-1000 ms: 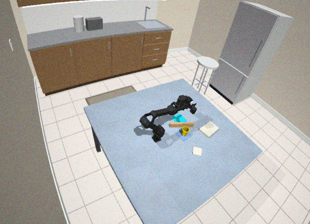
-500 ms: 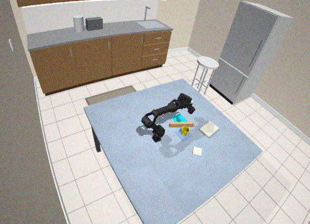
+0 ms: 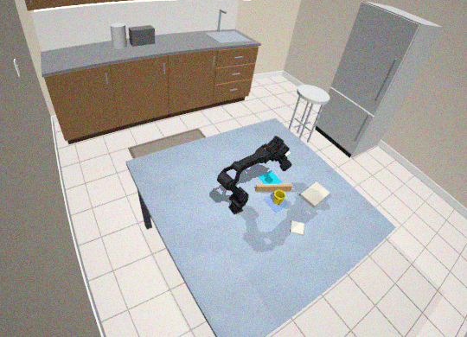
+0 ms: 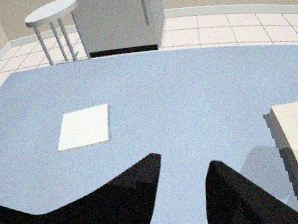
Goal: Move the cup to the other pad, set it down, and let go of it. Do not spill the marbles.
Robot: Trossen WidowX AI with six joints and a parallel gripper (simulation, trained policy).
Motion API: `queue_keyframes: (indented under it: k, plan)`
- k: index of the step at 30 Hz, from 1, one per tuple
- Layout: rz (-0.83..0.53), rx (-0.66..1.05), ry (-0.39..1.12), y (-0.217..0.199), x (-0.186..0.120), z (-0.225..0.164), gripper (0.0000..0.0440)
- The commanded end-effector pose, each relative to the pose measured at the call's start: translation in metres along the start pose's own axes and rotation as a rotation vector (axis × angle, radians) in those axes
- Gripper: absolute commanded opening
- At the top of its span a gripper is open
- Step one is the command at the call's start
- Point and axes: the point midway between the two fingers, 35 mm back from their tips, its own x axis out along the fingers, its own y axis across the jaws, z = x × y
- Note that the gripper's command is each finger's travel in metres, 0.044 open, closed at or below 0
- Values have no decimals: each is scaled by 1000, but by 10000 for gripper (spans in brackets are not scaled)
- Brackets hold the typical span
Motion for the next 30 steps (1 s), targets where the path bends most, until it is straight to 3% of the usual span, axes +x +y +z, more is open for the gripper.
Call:
queue_keyframes:
  k: [1, 30]
  plan:
    - [-2, 20, 43, 3, 0, -2, 94]
    - [-157, 41, 486, -5, 0, -45, 127]
